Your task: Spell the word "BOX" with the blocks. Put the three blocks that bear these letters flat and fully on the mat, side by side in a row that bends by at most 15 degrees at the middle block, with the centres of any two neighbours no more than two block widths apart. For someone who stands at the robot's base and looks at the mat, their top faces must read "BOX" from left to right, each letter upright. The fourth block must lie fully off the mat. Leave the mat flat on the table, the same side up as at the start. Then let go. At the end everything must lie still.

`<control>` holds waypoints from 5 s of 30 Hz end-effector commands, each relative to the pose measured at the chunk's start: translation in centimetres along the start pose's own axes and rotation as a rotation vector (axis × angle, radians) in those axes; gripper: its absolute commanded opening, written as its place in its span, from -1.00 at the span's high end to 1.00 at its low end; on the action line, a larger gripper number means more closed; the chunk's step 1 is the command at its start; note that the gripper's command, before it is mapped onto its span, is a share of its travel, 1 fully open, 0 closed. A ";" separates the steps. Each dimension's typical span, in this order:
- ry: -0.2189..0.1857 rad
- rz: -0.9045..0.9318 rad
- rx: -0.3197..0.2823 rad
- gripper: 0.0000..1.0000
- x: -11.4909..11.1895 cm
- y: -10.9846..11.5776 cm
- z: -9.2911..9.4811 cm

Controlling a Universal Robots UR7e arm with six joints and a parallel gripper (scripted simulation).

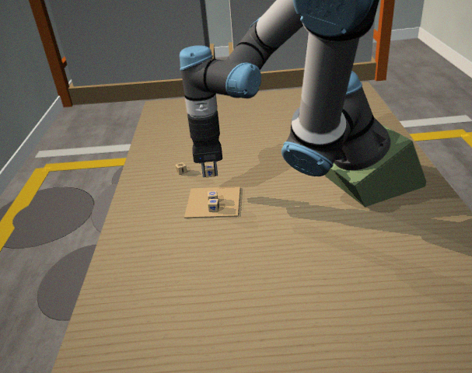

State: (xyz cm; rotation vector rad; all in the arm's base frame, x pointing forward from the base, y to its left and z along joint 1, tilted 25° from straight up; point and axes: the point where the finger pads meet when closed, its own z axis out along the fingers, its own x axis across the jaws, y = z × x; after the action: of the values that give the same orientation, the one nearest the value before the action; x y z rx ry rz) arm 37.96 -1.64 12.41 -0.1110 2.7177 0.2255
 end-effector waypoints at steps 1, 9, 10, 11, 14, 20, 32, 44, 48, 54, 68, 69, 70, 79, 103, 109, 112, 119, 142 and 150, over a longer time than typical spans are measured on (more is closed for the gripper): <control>0.000 0.000 0.000 0.01 0.0 0.0 1.2; 0.000 0.000 0.000 0.01 0.0 0.0 3.9; 0.000 0.000 0.000 0.01 0.0 0.0 4.1; 0.000 0.000 0.000 0.01 0.0 0.0 4.4; 0.000 0.000 0.000 0.01 0.0 0.0 4.9; 0.000 0.000 0.000 0.01 0.0 0.0 5.3; 0.000 0.000 0.000 0.01 0.0 0.0 5.5; 0.000 0.000 0.000 0.01 0.0 0.0 5.5; 0.000 0.000 0.000 0.01 0.0 0.0 5.5; 0.000 0.000 0.000 0.01 0.0 0.0 5.5; 0.000 0.000 0.000 0.01 0.0 0.0 5.5; 0.000 0.000 0.000 0.01 0.0 0.0 5.5; 0.000 0.000 0.000 0.01 0.0 0.0 5.5; 0.000 -0.001 0.000 0.01 0.0 0.0 5.5; 0.000 -0.001 0.000 0.01 0.0 0.0 5.5; 0.000 -0.001 0.000 0.01 0.0 0.0 5.6; 0.000 -0.001 0.000 0.01 0.0 0.0 5.7; 0.000 -0.001 0.000 0.01 0.0 0.0 5.8; 0.000 -0.001 0.000 0.01 0.0 0.0 5.9; 0.000 -0.001 0.000 0.01 0.0 0.0 5.9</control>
State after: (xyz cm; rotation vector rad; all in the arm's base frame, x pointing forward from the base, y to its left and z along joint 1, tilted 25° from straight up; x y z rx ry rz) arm 40.26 -0.65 7.08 -0.1117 2.7182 0.2260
